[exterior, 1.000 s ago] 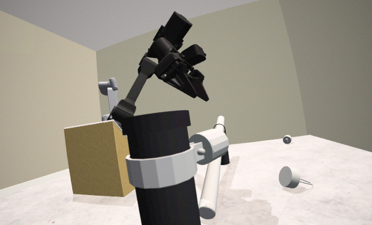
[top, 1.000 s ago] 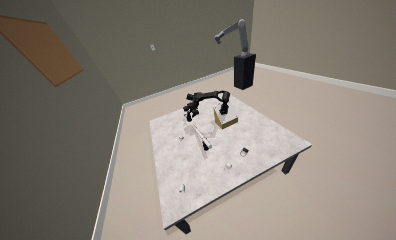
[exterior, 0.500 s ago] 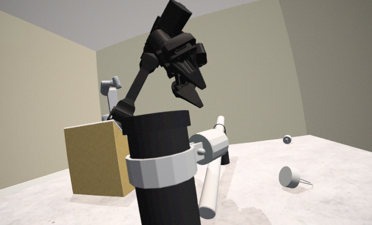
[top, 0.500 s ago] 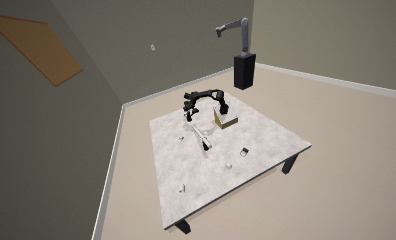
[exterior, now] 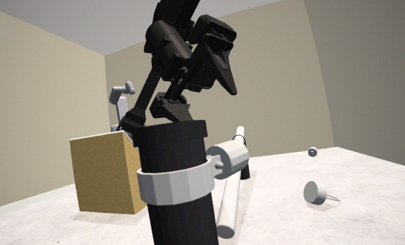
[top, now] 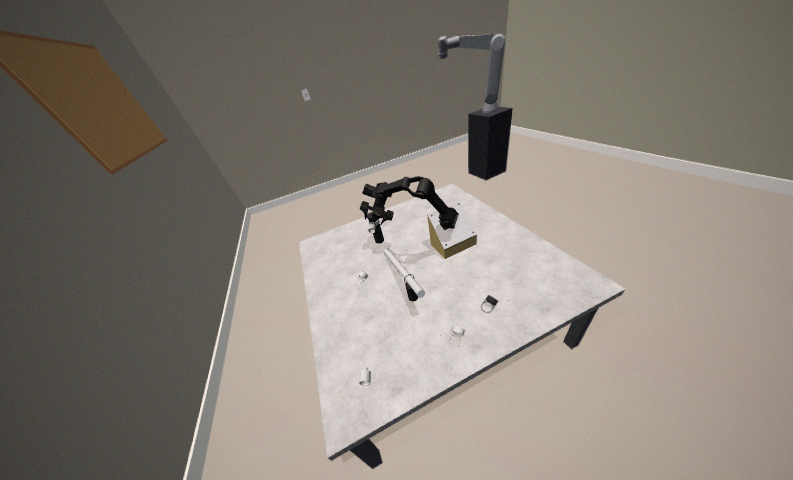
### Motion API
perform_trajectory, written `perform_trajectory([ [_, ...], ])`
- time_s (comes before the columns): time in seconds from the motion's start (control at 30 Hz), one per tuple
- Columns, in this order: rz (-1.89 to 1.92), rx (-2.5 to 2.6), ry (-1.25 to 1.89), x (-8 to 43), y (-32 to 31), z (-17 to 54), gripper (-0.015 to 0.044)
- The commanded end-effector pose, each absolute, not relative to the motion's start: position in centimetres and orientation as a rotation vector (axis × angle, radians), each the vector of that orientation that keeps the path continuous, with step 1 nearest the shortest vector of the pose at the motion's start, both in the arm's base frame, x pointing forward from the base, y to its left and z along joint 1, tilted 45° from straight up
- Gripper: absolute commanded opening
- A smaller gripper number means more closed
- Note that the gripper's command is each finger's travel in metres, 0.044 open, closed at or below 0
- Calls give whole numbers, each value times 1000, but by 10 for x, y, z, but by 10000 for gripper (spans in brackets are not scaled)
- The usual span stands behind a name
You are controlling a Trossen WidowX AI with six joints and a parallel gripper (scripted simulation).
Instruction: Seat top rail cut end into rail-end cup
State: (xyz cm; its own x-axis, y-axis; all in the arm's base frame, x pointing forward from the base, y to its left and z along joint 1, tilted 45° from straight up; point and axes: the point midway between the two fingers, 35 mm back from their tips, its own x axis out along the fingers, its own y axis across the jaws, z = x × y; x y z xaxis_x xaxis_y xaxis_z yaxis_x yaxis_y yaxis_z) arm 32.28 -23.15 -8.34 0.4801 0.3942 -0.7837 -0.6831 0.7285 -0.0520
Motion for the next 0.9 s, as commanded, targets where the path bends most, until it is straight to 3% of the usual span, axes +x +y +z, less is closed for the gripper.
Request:
perform_trajectory([
  [0.0,687,-427,829,326,-235,-84,440],
  [0.87,687,-427,828,338,-209,-119,440],
])
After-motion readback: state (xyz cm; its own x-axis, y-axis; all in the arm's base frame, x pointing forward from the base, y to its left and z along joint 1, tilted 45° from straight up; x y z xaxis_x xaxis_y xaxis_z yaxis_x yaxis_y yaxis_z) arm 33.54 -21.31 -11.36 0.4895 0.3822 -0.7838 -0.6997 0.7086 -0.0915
